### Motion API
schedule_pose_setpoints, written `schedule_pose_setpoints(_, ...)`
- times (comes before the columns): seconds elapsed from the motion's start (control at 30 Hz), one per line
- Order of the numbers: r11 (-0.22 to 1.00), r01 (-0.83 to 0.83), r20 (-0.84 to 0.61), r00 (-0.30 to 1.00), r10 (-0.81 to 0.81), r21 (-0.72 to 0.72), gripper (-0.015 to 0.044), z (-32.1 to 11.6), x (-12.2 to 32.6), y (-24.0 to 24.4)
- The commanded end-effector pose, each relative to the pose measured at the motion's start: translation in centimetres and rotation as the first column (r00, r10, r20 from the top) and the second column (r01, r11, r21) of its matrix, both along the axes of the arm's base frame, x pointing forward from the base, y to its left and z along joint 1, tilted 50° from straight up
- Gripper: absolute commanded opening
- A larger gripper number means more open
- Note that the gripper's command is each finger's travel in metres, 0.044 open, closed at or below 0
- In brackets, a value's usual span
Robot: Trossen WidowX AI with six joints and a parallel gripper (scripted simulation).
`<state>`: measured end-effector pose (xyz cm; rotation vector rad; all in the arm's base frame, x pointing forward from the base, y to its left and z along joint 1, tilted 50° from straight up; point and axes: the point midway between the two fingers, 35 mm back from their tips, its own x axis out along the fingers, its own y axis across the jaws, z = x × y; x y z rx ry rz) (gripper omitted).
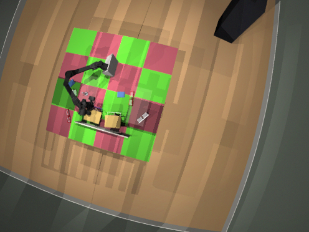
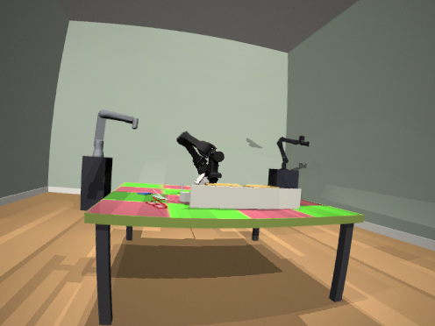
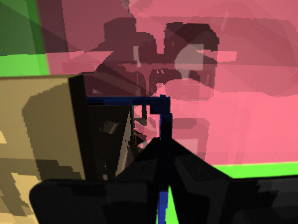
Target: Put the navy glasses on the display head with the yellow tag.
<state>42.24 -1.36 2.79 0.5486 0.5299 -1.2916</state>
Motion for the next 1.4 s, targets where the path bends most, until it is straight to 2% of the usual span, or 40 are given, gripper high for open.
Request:
schedule_pose_setpoints(0.0, 1.000, -0.003, 0.000, 1.000, 0.003, -0.002, 0.0000, 0.0, 0.1, -0.1)
schedule_pose_setpoints(0.4, 1.000, -0.003, 0.000, 1.000, 0.003, -0.002, 0.0000, -0.3, 0.2, -0.5)
schedule_pose_setpoints(0.53, 1.000, -0.001, 0.002, 1.000, 0.001, 0.000, 0.0105, -0.2, 0.2, -0.4)
schedule_pose_setpoints(0.8, 1.000, -0.001, 0.002, 1.000, 0.001, 0.000, 0.0108, -0.2, 0.2, -0.4)
schedule_pose_setpoints(1.13, 1.000, 0.031, -0.028, 0.999, -0.031, 0.000, 0.0108, 1.9, -0.3, 2.2)
schedule_pose_setpoints(1.37, 1.000, 0.031, -0.030, 0.999, -0.031, 0.000, 0.0108, 2.2, -3.5, 2.2)
